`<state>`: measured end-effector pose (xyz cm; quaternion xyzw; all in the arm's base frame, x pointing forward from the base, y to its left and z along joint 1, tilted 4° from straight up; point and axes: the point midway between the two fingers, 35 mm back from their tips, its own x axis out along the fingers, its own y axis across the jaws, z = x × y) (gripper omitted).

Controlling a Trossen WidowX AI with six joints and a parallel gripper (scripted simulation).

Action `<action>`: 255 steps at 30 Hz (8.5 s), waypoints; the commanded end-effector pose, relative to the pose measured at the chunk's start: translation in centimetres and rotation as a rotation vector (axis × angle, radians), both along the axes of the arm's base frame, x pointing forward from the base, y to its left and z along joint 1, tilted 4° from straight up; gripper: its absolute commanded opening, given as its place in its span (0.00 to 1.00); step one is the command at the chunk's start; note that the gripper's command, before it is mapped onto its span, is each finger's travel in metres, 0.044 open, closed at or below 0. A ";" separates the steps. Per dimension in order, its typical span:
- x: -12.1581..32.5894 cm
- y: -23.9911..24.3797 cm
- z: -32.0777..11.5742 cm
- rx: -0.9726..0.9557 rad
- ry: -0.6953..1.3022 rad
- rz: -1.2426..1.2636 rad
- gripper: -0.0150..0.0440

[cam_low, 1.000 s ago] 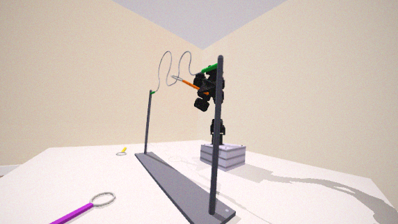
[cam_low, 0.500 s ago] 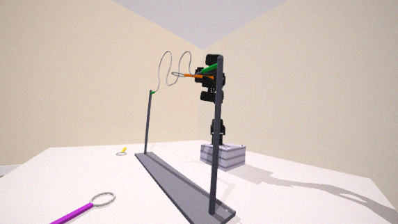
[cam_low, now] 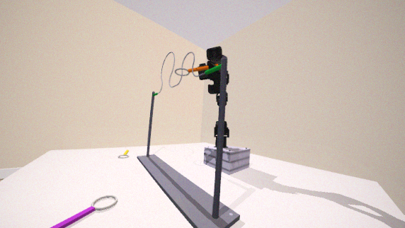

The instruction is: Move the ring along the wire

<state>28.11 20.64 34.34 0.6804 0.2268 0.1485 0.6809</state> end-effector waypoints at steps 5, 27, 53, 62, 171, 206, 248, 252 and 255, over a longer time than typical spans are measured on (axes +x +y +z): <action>0.0 -0.2 1.5 0.054 -0.002 0.000 0.00; 0.0 -0.5 0.3 -0.240 -0.008 -0.001 0.00; 0.1 -2.5 -3.3 -0.841 -0.021 -0.004 0.00; 0.1 -3.7 -4.2 -1.052 -0.026 -0.005 0.00; 0.3 -14.6 2.3 -3.381 -0.082 -0.012 0.00; 0.5 -14.4 -7.0 -2.833 -0.084 -0.018 0.00; 1.1 -3.4 -17.3 -1.836 -0.117 -0.069 0.00; 1.1 -2.4 -17.5 -1.780 -0.113 -0.070 0.00; 1.1 -1.7 -17.6 -1.745 -0.110 -0.071 0.00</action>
